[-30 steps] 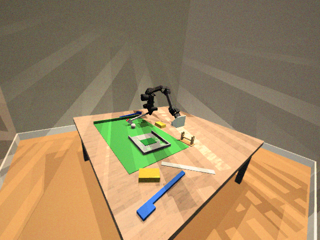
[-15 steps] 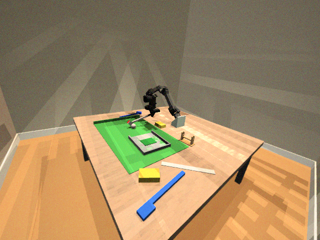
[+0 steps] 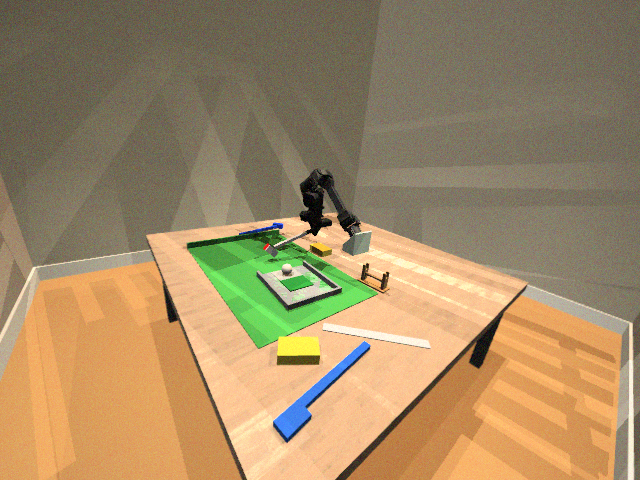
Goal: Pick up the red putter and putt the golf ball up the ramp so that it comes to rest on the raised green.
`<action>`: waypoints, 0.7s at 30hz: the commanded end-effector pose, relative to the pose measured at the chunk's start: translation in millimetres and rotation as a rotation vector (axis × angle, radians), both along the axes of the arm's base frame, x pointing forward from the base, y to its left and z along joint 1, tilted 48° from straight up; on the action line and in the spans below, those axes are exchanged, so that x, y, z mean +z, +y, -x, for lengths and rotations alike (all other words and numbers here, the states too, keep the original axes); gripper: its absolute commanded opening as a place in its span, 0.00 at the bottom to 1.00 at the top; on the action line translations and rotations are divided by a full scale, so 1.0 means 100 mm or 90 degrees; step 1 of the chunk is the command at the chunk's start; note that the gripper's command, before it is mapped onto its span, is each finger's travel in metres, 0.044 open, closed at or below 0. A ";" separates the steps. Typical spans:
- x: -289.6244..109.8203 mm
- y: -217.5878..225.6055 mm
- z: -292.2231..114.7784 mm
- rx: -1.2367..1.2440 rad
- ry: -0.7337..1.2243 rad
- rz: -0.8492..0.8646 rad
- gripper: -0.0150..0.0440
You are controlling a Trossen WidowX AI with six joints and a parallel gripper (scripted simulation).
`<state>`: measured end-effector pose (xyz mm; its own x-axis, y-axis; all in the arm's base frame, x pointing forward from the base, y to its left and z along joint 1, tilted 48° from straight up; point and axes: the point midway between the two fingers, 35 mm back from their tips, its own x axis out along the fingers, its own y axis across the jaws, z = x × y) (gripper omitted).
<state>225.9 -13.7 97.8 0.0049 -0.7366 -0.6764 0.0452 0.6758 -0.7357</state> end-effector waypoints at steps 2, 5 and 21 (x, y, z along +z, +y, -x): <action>0.13 0.16 -0.02 0.003 -0.007 -0.003 0.25; 0.23 0.27 -0.02 0.002 -0.007 -0.003 0.25; 0.26 0.29 0.00 0.003 -0.003 -0.001 0.25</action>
